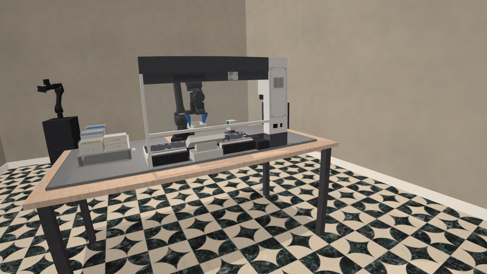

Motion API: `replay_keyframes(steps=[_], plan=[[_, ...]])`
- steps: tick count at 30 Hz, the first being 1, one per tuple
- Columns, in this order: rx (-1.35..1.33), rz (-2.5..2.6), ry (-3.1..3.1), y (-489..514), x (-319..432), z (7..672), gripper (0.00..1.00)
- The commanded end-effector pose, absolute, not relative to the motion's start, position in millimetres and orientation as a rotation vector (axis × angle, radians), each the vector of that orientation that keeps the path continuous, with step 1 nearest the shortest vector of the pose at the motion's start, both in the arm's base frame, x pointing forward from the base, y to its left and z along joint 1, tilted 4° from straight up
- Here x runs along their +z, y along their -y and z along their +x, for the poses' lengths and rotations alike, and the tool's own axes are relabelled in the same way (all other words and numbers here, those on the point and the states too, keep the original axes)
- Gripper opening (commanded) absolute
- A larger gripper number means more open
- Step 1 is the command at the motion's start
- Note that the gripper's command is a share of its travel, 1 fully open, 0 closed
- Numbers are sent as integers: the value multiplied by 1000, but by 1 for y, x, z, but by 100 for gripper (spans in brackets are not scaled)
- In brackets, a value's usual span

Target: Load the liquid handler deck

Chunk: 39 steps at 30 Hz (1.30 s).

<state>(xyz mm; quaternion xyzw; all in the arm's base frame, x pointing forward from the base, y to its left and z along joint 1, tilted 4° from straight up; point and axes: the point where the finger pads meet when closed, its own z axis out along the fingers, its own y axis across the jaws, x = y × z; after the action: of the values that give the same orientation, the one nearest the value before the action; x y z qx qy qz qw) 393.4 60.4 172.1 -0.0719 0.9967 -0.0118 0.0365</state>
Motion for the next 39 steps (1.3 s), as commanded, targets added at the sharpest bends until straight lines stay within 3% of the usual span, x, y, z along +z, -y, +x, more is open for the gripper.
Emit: replay_keyframes(steps=[1, 10, 39], plan=[[-36, -210, -3049, -55, 167, 402, 0], [-28, -203, -2995, -58, 177, 422, 0], [-35, -210, -3050, -54, 110, 406, 0]])
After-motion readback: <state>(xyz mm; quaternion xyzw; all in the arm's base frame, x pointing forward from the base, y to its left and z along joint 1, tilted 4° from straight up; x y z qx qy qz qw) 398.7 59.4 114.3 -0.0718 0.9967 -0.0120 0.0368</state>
